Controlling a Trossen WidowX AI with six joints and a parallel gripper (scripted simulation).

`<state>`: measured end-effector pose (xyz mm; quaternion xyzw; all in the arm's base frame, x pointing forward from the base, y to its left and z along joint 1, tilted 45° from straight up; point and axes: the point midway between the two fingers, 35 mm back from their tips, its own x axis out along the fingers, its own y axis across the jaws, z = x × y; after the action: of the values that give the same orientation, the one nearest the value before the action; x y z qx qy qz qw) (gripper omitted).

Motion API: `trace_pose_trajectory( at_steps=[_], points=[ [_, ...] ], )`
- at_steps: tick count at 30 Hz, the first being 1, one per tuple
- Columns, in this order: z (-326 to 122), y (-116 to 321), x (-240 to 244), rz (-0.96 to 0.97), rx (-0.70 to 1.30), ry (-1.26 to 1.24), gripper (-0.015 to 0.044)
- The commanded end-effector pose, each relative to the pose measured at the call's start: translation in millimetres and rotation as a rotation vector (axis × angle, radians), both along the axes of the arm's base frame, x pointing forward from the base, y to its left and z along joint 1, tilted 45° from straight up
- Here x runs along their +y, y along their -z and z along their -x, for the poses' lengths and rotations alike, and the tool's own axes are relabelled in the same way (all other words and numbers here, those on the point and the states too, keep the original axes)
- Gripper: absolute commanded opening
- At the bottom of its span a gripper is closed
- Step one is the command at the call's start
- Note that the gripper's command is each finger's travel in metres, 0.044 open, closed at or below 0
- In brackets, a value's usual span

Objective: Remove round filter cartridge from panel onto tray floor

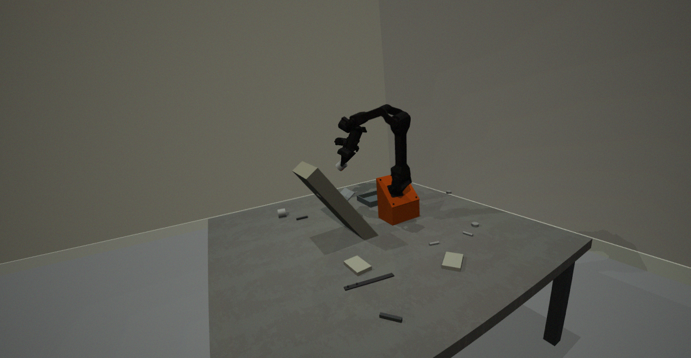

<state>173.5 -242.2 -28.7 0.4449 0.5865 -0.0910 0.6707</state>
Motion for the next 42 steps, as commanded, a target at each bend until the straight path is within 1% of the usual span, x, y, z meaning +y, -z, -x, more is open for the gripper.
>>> trace_pose_trajectory(
  at_steps=[1, 5, 10, 17, 25, 33, 35, 42],
  points=[
    [18, 14, -13, 0.022, 0.093, 0.115, 0.0],
    [37, 29, -24, 0.044, 0.188, 0.243, 0.0],
    [43, 34, -25, 0.048, 0.205, 0.262, 0.0],
    [96, 76, -22, 0.076, 0.326, 0.397, 0.0],
    [154, 114, -1, 0.094, 0.47, 0.55, 0.0],
    [203, 143, 35, 0.097, 0.617, 0.681, 0.0],
    [209, 146, 41, 0.097, 0.64, 0.7, 0.0],
    [212, 159, 51, 0.097, 0.643, 0.703, 0.0]
  ],
)
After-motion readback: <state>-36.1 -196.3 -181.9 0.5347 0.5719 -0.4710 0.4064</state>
